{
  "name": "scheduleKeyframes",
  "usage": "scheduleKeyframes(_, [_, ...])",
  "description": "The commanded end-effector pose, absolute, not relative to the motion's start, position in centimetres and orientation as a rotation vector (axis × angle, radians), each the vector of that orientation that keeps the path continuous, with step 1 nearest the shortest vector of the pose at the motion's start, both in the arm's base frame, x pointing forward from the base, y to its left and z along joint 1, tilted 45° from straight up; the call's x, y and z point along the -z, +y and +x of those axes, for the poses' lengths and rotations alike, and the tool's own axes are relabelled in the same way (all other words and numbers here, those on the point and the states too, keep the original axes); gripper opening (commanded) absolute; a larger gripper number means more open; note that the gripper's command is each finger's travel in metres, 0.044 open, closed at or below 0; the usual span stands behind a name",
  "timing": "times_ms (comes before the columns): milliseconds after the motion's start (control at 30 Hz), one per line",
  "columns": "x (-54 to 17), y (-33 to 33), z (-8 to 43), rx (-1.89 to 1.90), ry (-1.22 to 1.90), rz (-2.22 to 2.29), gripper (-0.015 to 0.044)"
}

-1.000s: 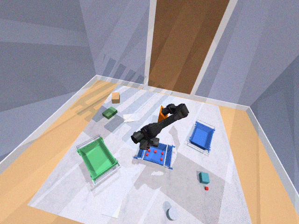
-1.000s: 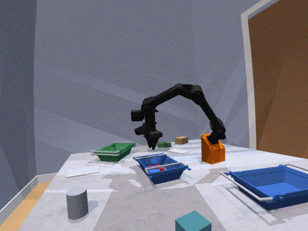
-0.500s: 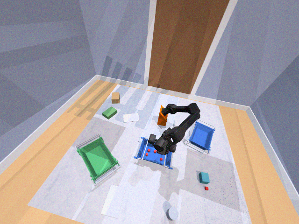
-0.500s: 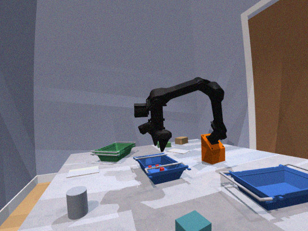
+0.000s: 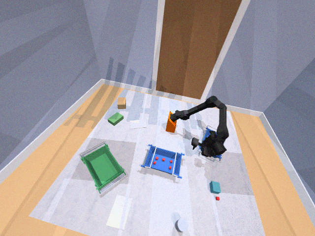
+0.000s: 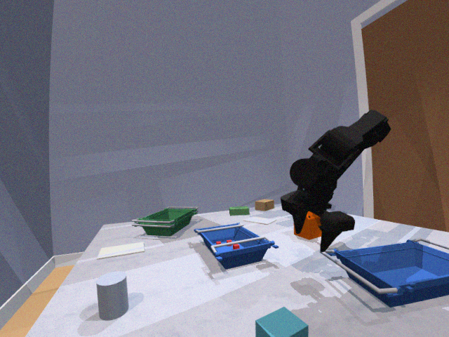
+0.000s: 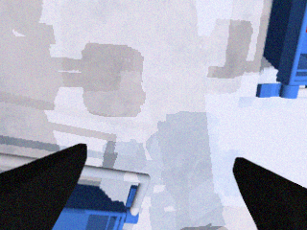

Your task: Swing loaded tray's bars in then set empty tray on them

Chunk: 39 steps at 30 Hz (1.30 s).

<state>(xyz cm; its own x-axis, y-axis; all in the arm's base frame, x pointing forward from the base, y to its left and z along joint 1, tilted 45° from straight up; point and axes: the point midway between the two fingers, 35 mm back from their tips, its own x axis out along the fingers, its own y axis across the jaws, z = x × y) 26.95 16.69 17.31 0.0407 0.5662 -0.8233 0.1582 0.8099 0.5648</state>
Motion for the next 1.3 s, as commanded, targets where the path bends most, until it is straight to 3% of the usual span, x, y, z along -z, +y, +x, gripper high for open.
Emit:
scheduleKeyframes(0, [-19.4,19.3,21.6,-0.331,1.514,0.667,0.044])
scheduleKeyframes(333, [-22.0,21.0,9.0,-0.362,1.576,0.894,0.044])
scheduleKeyframes(1267, [-16.1,27.1,9.0,-0.362,1.584,0.9,0.044])
